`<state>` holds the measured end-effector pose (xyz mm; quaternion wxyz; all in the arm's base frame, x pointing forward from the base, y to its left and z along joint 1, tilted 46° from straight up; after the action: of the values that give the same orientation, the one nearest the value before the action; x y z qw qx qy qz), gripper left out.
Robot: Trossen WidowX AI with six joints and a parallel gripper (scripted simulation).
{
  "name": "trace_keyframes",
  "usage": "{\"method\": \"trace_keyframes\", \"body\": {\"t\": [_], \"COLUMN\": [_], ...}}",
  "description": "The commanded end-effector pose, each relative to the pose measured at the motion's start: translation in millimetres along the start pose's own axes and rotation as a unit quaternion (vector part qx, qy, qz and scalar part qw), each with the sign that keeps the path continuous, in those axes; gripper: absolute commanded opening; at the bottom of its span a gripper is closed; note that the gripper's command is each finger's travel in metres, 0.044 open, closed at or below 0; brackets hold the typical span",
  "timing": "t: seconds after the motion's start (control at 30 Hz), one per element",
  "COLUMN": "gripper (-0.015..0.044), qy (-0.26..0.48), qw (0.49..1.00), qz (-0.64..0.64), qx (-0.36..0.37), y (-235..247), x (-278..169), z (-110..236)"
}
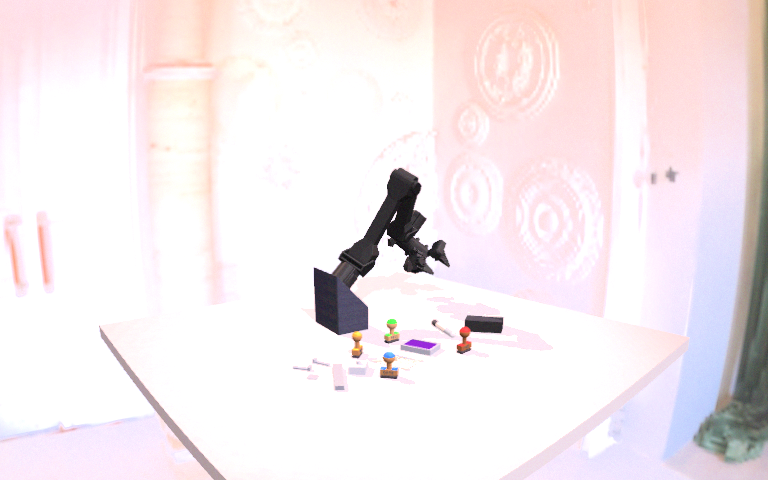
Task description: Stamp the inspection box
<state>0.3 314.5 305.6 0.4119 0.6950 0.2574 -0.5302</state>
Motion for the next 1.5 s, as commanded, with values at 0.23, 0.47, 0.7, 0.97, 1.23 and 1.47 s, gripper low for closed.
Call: {"method": "trace_keyframes", "body": {"t": [0.23, 0.47, 0.7, 0.97, 1.23, 1.47], "gripper": [0.0224, 0.0224, 0.0224, 0.0224, 0.0224, 0.0224], "qy": [-0.043, -0.131, -0.238, -0.358, -0.430, -0.441], "qw": [0.989, 0.938, 0.858, 0.754, 0.661, 0.584], "qz": [0.137, 0.312, 0.450, 0.550, 0.605, 0.605], "qx": [0.039, 0.071, 0.069, 0.027, -0.109, -0.313], "y": [36, 103, 181, 274, 312, 324], "x": [24, 66, 113, 166, 233, 306], "z": [-36, -73, -86, -66, -22, 51]}}
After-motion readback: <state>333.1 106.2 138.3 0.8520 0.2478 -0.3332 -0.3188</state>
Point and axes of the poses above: the point midway between the two fingers, 35 mm back from their tips, its own z axis back along the fingers, its own y axis across the jaws, x = y × z, the point moved 1 cm from there along z, back along the fingers, and after that the axes turned 6 degrees about -z, right-handed, at the moved point
